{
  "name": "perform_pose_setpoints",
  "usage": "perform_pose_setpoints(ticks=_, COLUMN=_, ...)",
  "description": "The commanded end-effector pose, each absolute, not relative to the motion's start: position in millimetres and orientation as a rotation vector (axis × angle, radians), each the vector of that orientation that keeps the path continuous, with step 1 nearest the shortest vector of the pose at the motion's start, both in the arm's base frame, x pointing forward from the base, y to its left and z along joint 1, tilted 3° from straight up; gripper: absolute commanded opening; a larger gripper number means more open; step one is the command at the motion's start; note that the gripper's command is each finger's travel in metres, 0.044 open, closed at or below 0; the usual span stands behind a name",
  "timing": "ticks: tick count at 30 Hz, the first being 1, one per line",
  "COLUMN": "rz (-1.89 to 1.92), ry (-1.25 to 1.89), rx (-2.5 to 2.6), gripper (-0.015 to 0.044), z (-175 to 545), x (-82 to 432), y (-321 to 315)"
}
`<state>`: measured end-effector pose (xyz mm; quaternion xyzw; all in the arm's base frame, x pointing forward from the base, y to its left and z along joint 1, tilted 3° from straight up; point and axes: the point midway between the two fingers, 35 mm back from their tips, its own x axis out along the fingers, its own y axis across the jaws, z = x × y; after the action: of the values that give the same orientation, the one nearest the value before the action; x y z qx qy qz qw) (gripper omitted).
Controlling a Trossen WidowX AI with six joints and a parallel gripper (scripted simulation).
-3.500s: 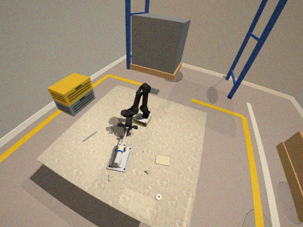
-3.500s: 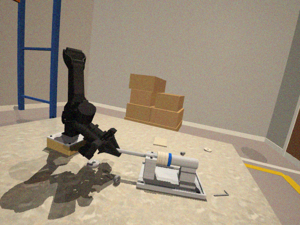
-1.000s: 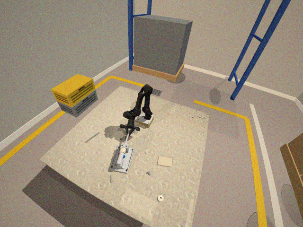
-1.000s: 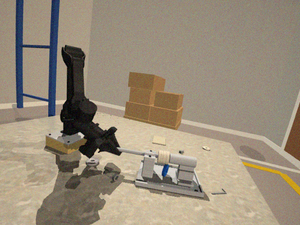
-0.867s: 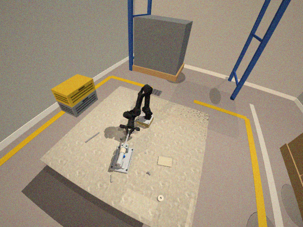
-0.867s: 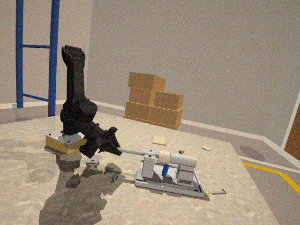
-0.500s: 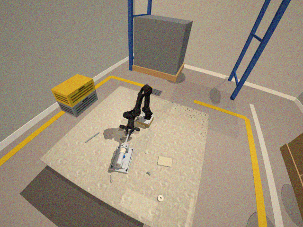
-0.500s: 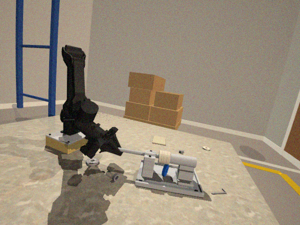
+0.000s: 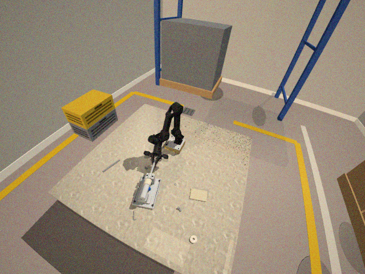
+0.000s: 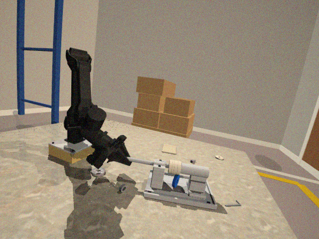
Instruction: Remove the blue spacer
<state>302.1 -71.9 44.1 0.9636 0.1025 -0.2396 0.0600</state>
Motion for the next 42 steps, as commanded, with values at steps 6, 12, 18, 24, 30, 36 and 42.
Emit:
perform_pose_setpoints(ticks=6, rz=-0.724, ry=0.313, rx=2.919, gripper=0.0000, z=44, x=306, y=-71)
perform_pose_setpoints(ticks=12, rz=-0.724, ry=0.313, rx=2.919, gripper=0.0000, z=45, x=307, y=-70)
perform_pose_setpoints(ticks=18, rz=-0.723, ry=0.313, rx=2.919, gripper=0.0000, z=45, x=309, y=-70)
perform_pose_setpoints(ticks=24, rz=-0.723, ry=0.313, rx=2.919, gripper=0.0000, z=45, x=311, y=-69)
perform_pose_setpoints(ticks=30, rz=-0.723, ry=0.313, rx=2.919, gripper=0.0000, z=45, x=313, y=-69)
perform_pose_setpoints(ticks=36, rz=-0.723, ry=0.313, rx=2.919, gripper=0.0000, z=45, x=314, y=-68)
perform_pose_setpoints(ticks=42, rz=-0.723, ry=0.313, rx=2.919, gripper=0.0000, z=45, x=316, y=-68)
